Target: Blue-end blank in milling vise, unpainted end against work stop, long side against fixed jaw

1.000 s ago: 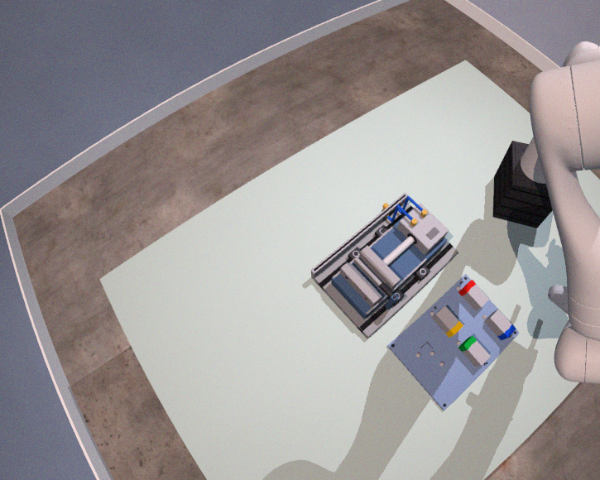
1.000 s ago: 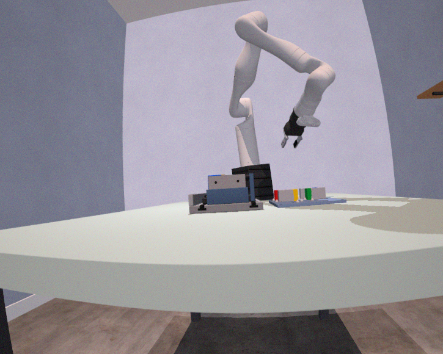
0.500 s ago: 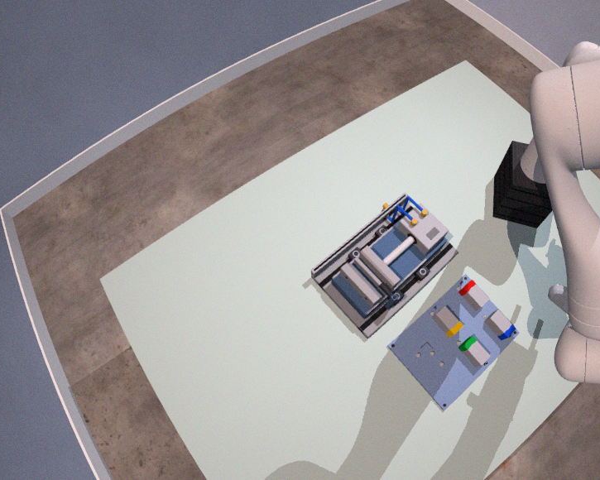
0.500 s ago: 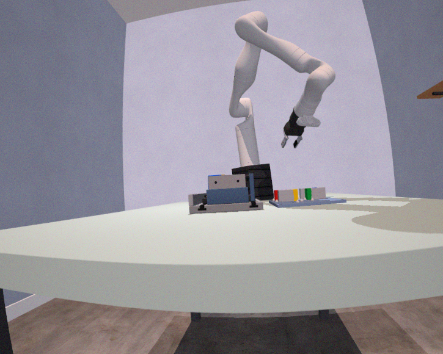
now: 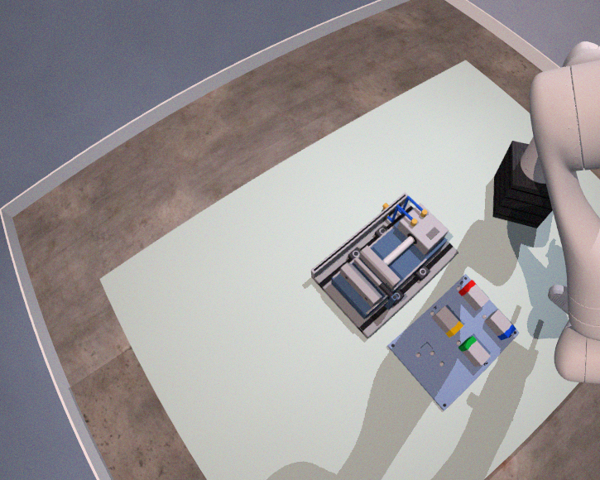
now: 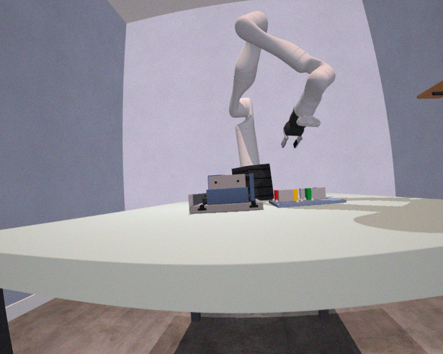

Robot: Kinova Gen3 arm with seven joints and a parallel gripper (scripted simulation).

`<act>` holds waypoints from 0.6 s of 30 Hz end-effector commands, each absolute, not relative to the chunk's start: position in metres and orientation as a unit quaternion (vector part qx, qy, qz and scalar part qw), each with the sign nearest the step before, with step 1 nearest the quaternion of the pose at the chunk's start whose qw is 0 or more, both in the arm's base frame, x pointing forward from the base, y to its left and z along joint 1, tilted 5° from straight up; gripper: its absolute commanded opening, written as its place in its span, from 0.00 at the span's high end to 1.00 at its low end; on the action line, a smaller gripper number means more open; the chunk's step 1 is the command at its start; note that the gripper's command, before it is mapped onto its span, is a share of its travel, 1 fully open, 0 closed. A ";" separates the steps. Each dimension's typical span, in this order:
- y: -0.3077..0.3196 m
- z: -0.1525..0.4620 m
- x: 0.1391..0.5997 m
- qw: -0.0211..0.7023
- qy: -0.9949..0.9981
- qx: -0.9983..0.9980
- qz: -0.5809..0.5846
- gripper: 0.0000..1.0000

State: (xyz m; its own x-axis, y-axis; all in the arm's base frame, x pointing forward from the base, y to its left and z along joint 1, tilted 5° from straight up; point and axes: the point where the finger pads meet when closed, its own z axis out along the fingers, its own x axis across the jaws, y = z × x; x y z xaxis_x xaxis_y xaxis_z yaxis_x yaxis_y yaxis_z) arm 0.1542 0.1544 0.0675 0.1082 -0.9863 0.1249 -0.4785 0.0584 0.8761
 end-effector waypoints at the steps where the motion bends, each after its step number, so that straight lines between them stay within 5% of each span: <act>1: 0.155 0.068 0.154 0.418 -0.595 0.616 -0.303 0.00; 18: 0.150 0.077 0.174 0.395 -0.564 0.669 -0.282 0.00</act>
